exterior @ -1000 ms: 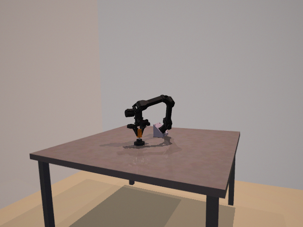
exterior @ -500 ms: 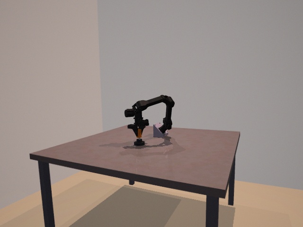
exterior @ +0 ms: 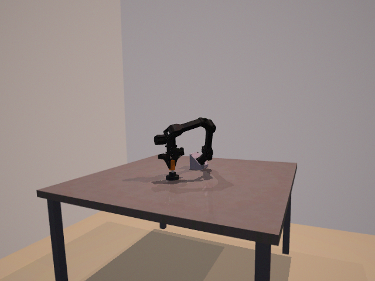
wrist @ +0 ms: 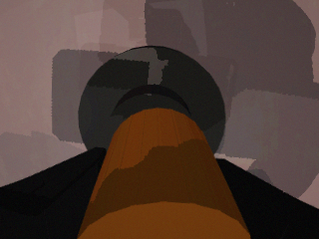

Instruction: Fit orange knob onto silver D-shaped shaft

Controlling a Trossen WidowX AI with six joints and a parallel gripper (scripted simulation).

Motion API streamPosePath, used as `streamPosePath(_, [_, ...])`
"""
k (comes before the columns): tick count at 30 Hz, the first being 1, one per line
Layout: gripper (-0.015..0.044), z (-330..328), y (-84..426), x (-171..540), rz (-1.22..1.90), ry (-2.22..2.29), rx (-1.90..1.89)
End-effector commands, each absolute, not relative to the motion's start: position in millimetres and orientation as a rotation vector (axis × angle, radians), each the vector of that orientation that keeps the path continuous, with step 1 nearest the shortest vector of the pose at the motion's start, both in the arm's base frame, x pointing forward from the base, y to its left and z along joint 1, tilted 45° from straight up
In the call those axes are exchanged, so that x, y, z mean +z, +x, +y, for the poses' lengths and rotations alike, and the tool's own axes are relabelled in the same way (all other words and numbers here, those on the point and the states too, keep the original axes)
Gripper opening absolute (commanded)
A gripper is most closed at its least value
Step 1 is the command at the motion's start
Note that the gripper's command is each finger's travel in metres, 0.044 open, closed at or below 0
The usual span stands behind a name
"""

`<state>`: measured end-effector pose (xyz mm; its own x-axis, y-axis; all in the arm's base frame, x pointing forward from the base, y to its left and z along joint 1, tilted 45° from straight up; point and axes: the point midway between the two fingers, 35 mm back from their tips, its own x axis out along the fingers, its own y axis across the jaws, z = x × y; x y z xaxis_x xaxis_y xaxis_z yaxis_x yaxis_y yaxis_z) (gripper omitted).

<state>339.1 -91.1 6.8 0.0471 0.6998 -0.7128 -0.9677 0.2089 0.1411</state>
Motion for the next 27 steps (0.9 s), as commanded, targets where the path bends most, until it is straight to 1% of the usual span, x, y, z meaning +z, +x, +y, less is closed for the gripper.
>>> streamPosePath(1, [0.0,-94.1,338.7,9.5,0.719,-0.496,1.358])
streamPosePath(5, [0.0,-94.1,335.9,10.2,0.639,-0.592,1.407])
streamPosePath(27, [0.0,-89.1,335.0,5.0,0.639,-0.592,1.408])
